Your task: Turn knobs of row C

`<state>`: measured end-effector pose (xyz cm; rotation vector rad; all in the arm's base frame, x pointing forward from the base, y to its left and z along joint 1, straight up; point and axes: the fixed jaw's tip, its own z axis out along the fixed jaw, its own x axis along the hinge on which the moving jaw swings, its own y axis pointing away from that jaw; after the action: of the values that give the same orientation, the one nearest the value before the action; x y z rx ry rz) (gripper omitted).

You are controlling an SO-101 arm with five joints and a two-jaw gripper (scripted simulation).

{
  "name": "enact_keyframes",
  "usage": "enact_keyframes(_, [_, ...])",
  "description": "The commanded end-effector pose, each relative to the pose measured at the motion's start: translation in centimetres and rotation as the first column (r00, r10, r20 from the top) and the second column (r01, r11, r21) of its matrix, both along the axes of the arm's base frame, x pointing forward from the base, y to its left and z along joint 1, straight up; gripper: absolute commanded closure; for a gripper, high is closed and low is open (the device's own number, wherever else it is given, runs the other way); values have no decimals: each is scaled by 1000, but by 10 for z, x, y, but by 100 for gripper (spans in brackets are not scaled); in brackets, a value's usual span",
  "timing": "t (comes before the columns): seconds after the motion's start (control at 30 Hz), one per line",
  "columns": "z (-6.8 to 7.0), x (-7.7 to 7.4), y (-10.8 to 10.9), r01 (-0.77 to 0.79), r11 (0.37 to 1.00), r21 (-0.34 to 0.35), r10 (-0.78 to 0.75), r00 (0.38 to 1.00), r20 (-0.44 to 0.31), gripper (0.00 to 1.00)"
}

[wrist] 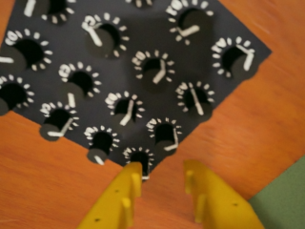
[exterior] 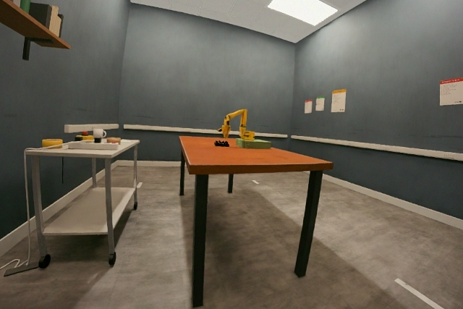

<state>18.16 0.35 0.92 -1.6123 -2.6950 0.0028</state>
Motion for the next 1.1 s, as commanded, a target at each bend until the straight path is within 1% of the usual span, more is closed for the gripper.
enact_keyframes(0.0, [2,9,2,-1,1000,1,1,1000,3,90])
enact_keyframes(0.13, [2,21,2,-1,1000,1,1,1000,3,90])
enact_keyframes(0.2, [2,21,2,-1,1000,1,1,1000,3,90])
enact_keyframes(0.37, [1,34,2,-1,1000,1,1,1000,3,90])
enact_keyframes(0.5, [1,41,3,-1,1000,1,1,1000,3,90])
enact_keyframes(0.63, [0,43,3,-1,1000,1,1,1000,3,90])
enact_keyframes(1.07, [0,43,3,-1,1000,1,1,1000,3,90])
